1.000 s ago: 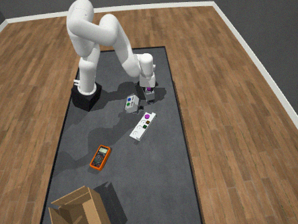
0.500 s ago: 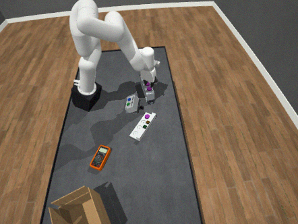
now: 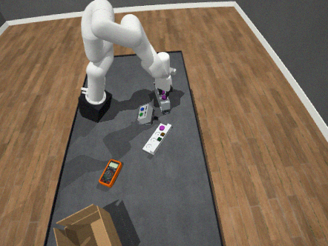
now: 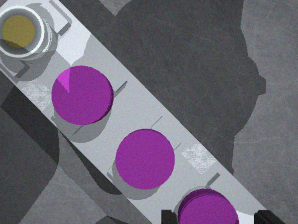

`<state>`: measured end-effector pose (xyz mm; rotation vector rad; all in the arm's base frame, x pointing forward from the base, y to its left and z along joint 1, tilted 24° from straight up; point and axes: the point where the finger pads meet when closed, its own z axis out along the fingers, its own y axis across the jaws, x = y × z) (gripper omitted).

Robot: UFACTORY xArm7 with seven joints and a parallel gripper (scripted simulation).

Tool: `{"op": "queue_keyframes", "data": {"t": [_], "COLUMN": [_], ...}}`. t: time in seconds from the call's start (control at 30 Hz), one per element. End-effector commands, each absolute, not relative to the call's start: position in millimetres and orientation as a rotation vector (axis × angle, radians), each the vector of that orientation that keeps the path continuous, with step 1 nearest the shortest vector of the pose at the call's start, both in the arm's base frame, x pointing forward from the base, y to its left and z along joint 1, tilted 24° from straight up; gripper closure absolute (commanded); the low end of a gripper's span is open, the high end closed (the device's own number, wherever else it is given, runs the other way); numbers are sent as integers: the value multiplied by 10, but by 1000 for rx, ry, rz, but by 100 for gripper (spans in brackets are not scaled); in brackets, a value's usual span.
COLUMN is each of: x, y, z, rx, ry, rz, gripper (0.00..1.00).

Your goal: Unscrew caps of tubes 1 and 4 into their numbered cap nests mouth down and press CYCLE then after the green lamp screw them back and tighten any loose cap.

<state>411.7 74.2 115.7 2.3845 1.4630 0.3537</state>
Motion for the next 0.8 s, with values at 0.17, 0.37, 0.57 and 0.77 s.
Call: {"op": "queue_keyframes", "data": {"t": [0.17,0.37,0.57,0.77], "x": [4216,4216,4224,4231], "y": [723,723,719,716], "z": [1000,999,976,957], "rx": [2374,2374,2374,2374], "ry": [1453,1453,1453,1453], "rz": [360,360,360,360], "gripper": [54,54,54,54]}}
